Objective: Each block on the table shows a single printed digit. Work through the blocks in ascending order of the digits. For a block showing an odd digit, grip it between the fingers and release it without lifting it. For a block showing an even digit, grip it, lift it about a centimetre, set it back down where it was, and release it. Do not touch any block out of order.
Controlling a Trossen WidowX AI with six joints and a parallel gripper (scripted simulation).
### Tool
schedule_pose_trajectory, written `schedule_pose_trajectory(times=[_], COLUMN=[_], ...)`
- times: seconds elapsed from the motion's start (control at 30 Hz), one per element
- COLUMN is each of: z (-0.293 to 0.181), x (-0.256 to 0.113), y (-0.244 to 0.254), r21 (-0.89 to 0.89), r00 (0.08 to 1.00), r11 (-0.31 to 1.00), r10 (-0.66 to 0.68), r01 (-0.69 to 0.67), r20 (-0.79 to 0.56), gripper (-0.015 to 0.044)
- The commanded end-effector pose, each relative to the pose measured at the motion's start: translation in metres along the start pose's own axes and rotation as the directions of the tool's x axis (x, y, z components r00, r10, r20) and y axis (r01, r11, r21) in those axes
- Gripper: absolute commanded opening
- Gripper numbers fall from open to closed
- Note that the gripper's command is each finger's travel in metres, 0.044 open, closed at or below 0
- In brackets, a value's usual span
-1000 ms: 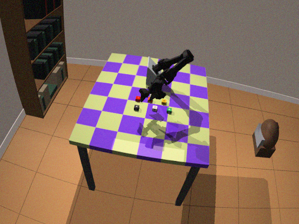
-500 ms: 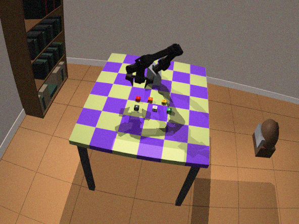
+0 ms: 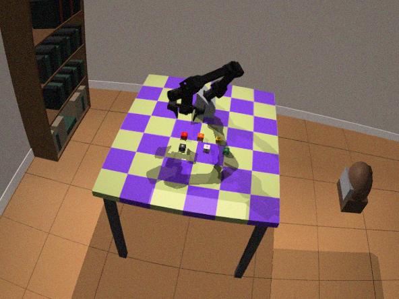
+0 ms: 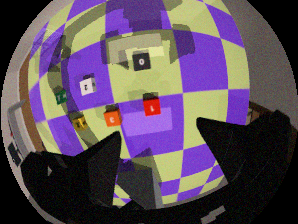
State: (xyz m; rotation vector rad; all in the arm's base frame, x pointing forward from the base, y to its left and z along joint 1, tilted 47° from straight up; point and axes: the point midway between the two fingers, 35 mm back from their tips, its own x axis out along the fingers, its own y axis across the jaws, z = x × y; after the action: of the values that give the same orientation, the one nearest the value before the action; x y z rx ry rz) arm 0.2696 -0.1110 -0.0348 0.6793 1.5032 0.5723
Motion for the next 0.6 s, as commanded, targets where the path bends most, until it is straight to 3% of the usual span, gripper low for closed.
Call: schedule_pose_trajectory(times=[0.0,0.17,0.4,0.57], z=[0.0,0.0,-0.022,-0.023], x=[0.0,0.0,0.0,0.0], y=[0.0,0.003,0.077,0.08], r21=[0.005,0.005,0.007,0.007], r00=[1.0,1.0,1.0,1.0], r11=[1.0,1.0,1.0,1.0], r10=[0.004,0.004,0.009,0.009], r01=[-0.004,-0.004,-0.009,-0.009], r20=[0.001,0.001,-0.001,-0.001], gripper=[0.04,0.04,0.04,0.04])
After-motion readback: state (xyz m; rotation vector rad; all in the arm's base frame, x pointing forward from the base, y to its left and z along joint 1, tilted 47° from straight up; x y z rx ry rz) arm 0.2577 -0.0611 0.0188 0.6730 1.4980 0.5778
